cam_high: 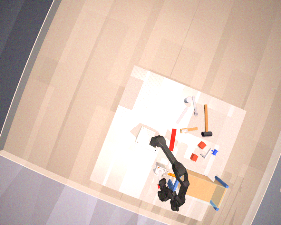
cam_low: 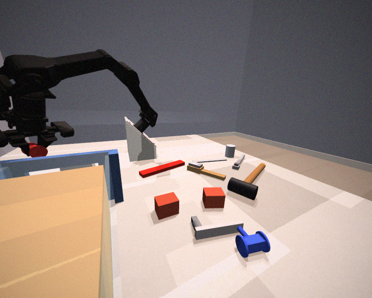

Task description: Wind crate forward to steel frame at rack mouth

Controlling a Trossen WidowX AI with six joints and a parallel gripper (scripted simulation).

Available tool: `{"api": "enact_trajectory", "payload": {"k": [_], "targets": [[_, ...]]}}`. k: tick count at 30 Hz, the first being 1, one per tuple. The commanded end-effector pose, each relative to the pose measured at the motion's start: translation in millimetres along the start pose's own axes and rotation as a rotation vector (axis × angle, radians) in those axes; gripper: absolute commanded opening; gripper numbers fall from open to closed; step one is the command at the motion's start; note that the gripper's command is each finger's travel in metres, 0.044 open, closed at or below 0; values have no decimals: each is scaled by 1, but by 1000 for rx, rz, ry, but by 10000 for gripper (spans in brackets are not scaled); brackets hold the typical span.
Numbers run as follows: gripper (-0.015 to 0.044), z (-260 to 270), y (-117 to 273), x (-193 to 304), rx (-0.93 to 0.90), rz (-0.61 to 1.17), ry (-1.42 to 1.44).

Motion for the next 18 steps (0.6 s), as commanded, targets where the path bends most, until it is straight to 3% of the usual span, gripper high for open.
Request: {"api": "enact_trajectory", "payload": {"k": [1,18], "targets": [[0,7,7,21,-18,41,18],[0,9,15,38,-17,42,19]]}}
Point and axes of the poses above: the point midway between the two fingers, 35 mm back from their tips, its own y axis back along the fingers, its own z axis across the jaws, x = y × z, the point moved 4 cm from there along y, back along the fingers, and after that the axes turned 13 degrees about y, right-handed, at the moved point
